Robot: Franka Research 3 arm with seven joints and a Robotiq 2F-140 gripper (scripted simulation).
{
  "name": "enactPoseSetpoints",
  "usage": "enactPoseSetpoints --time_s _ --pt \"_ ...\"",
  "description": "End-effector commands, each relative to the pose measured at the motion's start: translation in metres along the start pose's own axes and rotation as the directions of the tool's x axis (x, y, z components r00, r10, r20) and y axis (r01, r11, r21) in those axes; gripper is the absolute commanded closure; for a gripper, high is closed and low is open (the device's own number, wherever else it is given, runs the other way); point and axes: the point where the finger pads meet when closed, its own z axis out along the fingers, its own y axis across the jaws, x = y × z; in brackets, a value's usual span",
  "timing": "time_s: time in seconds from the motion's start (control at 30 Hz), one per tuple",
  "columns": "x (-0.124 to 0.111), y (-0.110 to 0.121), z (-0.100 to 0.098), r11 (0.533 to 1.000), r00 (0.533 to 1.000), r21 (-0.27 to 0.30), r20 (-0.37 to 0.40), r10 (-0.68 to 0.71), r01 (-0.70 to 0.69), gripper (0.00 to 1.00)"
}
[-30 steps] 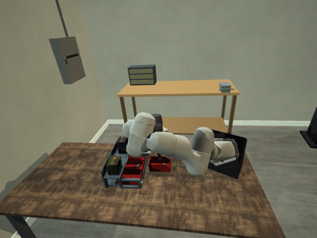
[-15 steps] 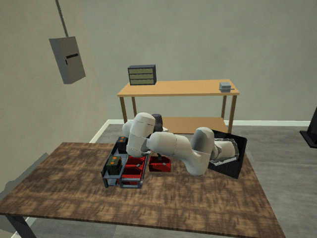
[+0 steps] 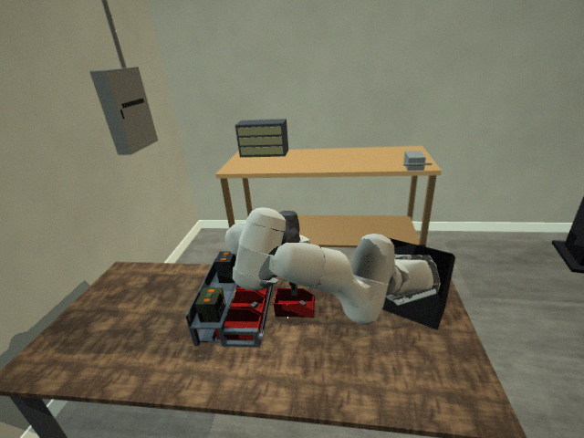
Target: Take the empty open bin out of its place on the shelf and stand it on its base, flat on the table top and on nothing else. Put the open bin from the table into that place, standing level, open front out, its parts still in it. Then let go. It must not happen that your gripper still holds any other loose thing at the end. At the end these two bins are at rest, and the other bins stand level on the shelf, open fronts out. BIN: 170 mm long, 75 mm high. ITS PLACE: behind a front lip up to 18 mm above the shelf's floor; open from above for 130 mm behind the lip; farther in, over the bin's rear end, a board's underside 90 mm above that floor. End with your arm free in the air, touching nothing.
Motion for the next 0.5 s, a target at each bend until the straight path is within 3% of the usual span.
enactPoseSetpoints --time_s 0.0,0.47 --pt "-0.0013 -0.0018 0.0019 1.0 1.0 0.005 0.002 -0.004 0.004 1.0" --pt "-0.0015 -0.0019 0.0034 1.0 1.0 0.005 0.002 -0.004 0.004 1.0"
